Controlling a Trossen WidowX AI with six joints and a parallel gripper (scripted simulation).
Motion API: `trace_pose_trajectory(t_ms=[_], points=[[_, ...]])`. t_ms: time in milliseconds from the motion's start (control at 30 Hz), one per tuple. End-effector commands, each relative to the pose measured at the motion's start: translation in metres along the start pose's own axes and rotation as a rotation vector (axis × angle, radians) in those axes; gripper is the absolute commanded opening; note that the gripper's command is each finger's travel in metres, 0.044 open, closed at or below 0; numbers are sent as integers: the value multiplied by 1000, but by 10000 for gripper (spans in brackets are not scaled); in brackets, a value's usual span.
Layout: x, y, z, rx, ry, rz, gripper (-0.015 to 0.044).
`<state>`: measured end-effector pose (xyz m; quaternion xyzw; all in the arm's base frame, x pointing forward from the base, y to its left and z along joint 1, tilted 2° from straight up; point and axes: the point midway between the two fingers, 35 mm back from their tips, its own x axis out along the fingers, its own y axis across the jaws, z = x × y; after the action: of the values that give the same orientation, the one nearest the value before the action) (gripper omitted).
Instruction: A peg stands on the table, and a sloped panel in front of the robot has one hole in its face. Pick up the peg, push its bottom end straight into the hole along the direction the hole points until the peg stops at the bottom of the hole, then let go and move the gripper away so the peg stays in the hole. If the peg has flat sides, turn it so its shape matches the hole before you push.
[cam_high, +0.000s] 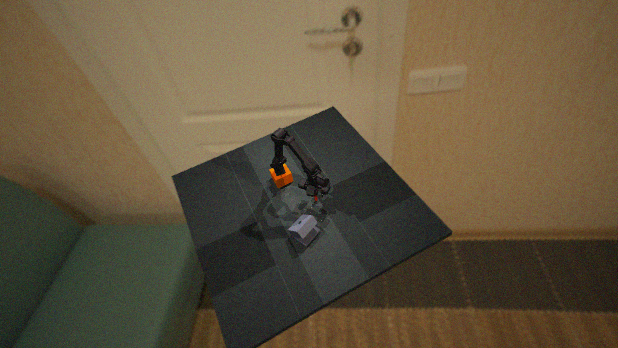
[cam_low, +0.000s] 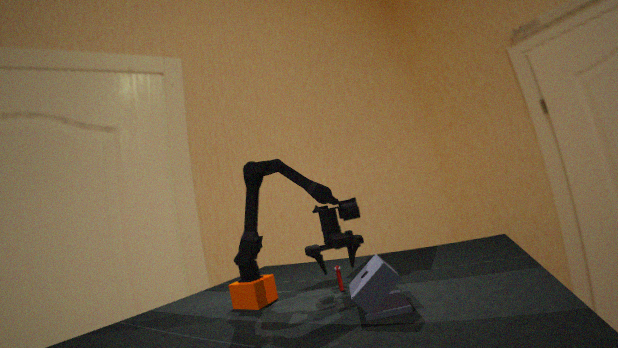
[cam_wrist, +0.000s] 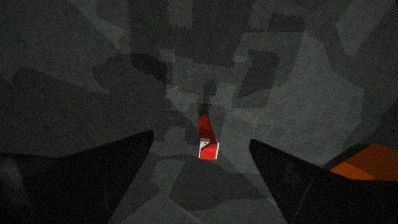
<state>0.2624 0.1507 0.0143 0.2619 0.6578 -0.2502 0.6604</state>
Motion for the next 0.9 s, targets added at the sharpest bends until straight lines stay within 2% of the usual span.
trace_pose_trajectory(t_ms=[0, 567, 867], points=[[11, -3, -2, -2, 7, -11, 440], [26, -5, -2, -2, 7, -11, 440], [23, -3, -1, -1, 2, -6, 204]])
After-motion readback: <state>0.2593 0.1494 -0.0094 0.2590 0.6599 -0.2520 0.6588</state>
